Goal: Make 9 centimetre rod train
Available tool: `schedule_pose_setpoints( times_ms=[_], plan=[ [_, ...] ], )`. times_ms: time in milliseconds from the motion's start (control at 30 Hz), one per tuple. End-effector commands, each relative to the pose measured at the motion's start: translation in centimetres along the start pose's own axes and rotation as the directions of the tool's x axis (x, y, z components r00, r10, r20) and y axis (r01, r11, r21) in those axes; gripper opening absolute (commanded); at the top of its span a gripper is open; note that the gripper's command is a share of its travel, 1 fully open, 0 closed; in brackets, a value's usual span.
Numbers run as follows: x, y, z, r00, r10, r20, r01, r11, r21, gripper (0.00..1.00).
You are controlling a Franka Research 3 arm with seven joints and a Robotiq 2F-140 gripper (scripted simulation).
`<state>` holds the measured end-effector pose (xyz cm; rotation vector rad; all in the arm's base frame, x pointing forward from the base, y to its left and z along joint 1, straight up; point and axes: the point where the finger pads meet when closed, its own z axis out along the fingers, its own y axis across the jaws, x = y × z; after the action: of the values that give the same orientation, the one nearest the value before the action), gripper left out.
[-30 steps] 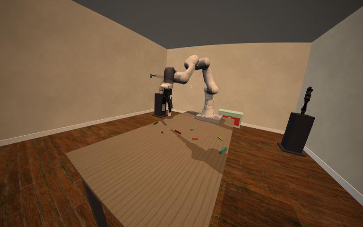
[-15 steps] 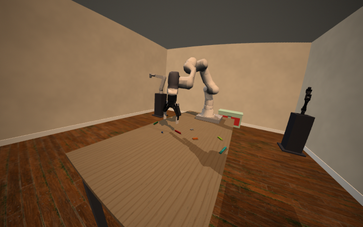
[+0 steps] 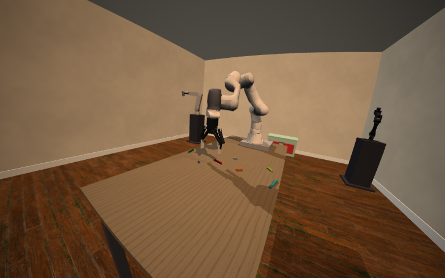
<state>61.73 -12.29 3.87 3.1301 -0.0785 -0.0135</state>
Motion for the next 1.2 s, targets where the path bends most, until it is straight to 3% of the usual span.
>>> schedule_pose_setpoints(
  times_ms=[0,433,1167],
  plan=[
    [0.2,0.1,-0.1,1.0,-0.022,-0.004,0.022,1.0,-0.001,1.0],
    [0.6,-1.3,0.5,0.998,-0.065,-0.008,0.065,0.998,0.007,1.0],
    [0.7,-1.5,0.6,0.997,-0.072,-0.009,0.072,0.997,0.008,1.0]
  ],
)
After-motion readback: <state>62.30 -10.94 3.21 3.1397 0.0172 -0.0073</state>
